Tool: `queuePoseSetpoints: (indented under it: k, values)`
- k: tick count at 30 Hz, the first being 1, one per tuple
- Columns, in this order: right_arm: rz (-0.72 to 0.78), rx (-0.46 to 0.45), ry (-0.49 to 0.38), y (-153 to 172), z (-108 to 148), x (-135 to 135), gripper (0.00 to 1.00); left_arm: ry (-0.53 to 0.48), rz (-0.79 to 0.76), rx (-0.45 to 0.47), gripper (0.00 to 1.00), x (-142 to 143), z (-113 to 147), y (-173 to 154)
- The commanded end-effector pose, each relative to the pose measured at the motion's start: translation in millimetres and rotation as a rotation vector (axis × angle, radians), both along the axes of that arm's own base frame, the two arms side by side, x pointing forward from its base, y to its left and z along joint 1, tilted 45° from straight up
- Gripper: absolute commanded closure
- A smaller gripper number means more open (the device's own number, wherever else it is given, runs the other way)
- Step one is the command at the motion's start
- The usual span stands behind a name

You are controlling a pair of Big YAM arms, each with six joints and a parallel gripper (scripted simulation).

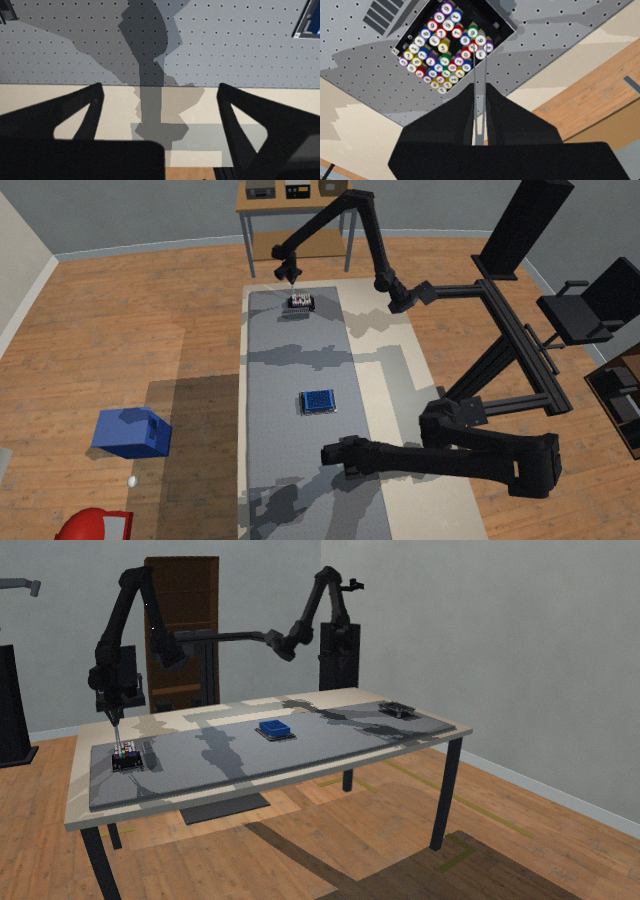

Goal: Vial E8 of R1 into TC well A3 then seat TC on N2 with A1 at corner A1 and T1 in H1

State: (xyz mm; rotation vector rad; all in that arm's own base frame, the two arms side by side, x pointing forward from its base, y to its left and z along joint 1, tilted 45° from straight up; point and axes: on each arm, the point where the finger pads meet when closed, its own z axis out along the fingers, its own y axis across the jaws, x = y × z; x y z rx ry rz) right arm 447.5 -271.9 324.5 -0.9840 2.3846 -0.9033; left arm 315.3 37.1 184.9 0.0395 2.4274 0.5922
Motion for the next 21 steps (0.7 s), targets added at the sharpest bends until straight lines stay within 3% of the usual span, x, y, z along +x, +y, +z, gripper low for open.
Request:
queuePoseSetpoints:
  k: [1, 21]
  values:
    - [0.010, -0.019, -0.015, -1.7, 5.2, 6.3, 0.90, -0.012, -0.009, 0.003, 0.00, 3.4, 9.3, -1.4]
    - [0.006, -0.020, -0.014, -5.5, 1.7, 9.2, 0.89, -0.012, -0.009, 0.003, 0.00, 3.4, 9.3, -1.4]
